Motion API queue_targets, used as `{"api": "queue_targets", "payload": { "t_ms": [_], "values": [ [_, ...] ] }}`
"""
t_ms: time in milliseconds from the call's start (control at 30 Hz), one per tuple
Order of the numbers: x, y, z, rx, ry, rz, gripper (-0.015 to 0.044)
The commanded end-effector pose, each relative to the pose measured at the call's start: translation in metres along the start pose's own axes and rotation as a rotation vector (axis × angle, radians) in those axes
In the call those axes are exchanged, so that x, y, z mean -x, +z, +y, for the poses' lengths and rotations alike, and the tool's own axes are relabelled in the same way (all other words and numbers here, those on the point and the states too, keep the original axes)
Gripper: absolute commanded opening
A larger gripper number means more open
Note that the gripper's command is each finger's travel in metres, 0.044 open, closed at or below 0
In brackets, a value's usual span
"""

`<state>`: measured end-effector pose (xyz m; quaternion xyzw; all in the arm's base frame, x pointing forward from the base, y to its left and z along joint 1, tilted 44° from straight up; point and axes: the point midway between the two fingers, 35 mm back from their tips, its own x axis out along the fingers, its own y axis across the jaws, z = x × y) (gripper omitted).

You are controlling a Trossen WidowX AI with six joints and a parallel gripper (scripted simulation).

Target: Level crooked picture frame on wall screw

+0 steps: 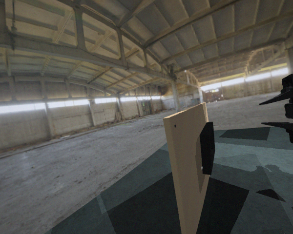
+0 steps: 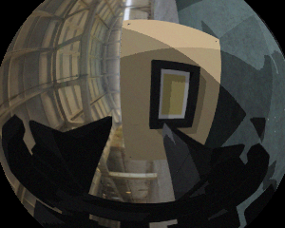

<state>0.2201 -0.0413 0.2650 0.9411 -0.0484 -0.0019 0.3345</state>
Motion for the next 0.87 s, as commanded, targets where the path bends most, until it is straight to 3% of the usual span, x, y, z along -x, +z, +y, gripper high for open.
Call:
{"api": "queue_targets", "payload": {
  "t_ms": [0,833],
  "values": [
    [0.0284,-0.0031,0.0001,-0.012,-0.005,0.002,0.0260],
    [0.0297,-0.0031,-0.0002,-0.012,-0.005,0.002,0.0260]
  ]
}}
